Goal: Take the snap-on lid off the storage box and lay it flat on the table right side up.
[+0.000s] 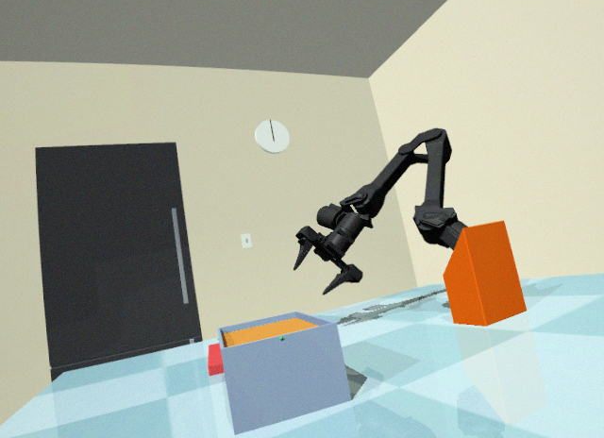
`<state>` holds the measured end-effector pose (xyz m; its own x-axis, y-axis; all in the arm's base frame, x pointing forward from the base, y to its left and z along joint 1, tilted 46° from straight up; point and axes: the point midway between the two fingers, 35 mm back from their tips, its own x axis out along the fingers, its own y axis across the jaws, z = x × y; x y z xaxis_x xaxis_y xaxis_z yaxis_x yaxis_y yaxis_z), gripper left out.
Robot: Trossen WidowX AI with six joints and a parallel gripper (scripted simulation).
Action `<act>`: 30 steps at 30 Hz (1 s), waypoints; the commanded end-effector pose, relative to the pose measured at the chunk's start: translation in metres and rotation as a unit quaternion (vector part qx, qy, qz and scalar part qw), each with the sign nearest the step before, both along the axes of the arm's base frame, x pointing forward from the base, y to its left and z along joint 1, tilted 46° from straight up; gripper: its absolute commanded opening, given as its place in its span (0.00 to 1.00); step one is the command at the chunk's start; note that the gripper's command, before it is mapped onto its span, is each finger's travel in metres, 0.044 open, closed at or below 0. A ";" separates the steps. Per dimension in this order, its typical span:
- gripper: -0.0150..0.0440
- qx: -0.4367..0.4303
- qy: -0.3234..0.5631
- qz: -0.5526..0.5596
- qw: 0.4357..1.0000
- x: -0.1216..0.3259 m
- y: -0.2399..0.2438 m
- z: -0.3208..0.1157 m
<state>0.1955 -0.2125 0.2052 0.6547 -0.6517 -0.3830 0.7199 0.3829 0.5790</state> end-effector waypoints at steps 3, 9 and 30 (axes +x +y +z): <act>1.00 -0.003 -0.004 0.000 1.000 -0.002 0.009 0.010; 1.00 -0.003 -0.004 0.000 1.000 -0.001 0.004 0.003; 1.00 -0.003 -0.004 0.000 1.000 -0.001 0.004 0.003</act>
<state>0.1939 -0.2081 0.2084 0.6555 -0.6554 -0.3752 0.7173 0.3850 0.5807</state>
